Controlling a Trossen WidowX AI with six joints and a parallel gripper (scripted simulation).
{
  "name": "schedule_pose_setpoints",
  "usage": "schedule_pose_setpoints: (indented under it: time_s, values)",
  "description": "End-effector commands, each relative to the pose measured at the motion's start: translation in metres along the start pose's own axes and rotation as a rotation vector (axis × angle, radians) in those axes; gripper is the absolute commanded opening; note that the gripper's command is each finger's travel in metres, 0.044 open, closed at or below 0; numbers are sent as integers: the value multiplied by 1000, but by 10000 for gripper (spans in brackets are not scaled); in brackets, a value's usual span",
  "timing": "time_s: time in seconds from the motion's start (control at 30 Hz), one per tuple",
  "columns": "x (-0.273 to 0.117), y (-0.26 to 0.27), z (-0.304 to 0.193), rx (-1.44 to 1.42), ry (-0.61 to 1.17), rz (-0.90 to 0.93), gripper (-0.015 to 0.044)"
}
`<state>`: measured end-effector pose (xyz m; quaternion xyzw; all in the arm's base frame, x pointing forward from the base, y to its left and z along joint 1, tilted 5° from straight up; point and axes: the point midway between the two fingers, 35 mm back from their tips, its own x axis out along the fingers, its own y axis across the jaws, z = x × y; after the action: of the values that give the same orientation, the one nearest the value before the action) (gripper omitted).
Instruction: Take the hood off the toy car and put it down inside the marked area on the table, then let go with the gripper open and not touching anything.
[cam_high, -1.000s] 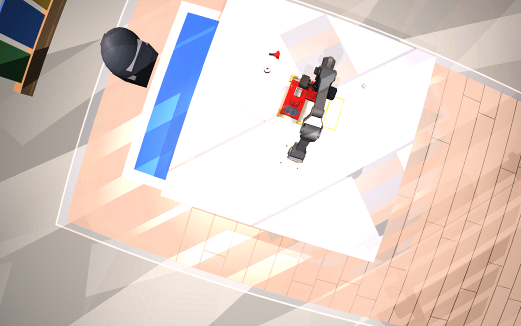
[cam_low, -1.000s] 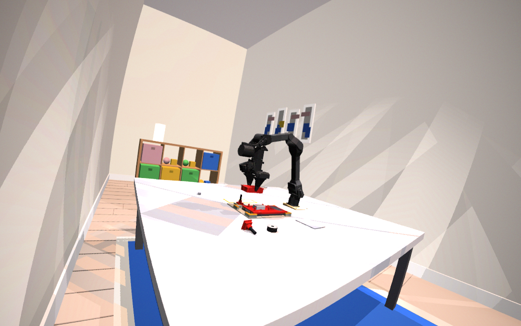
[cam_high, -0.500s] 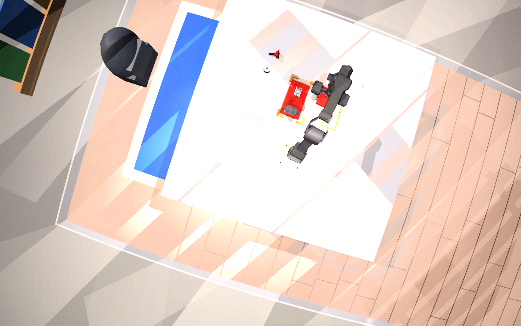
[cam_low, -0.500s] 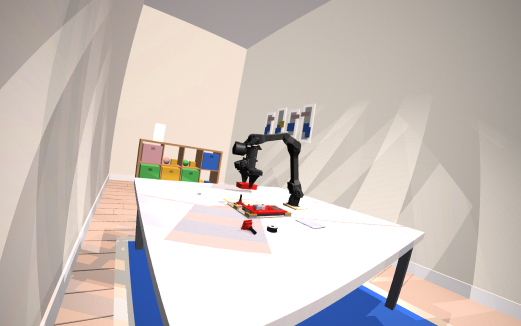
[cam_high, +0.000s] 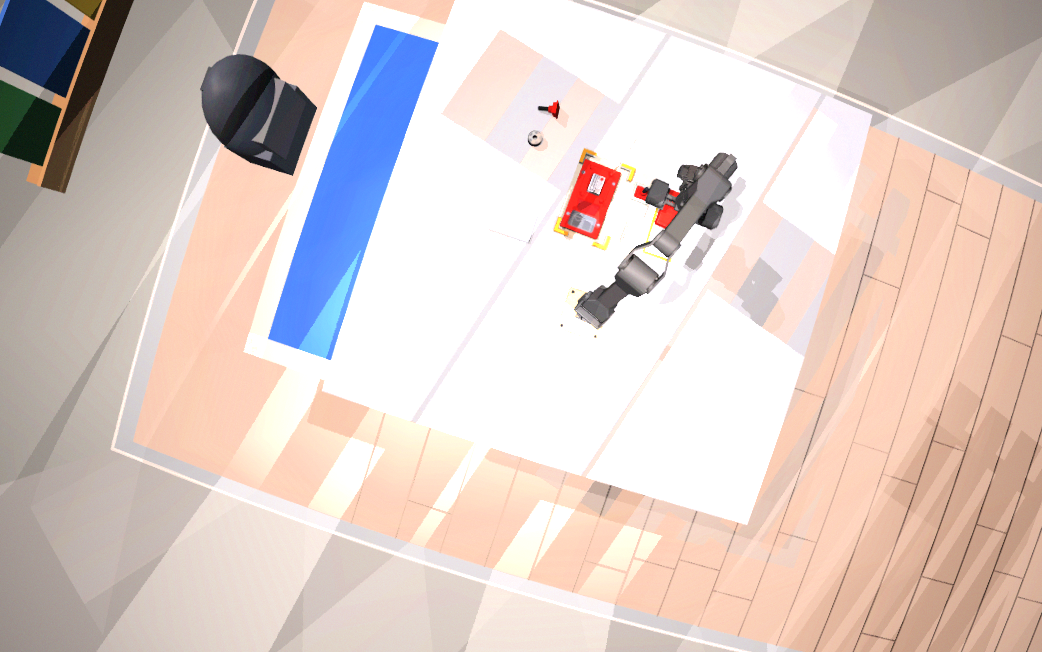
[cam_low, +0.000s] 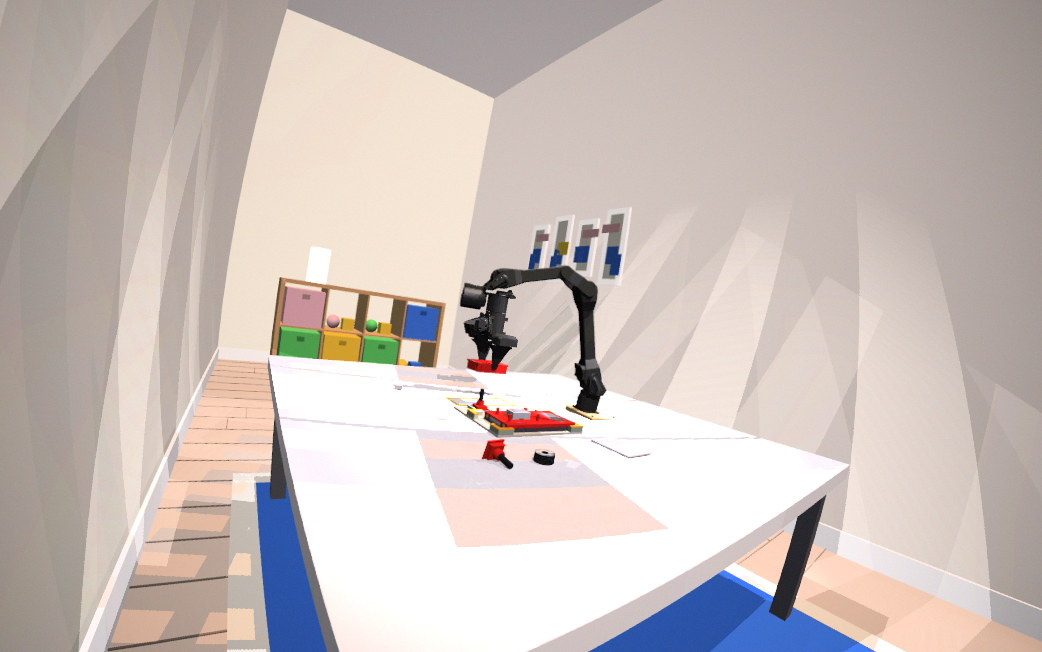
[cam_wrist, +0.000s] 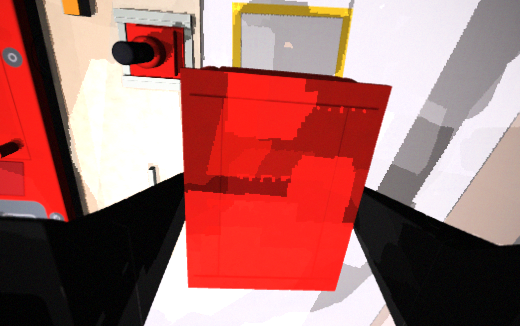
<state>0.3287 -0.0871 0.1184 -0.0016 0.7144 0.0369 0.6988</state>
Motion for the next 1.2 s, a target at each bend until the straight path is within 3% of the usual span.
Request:
schedule_pose_setpoints:
  time_s: [0.0, 1.17]
  values:
    - [-1, -17, -8, -12, 6, -4, 0]
    - [22, -21, -7, -14, 6, -4, 0]
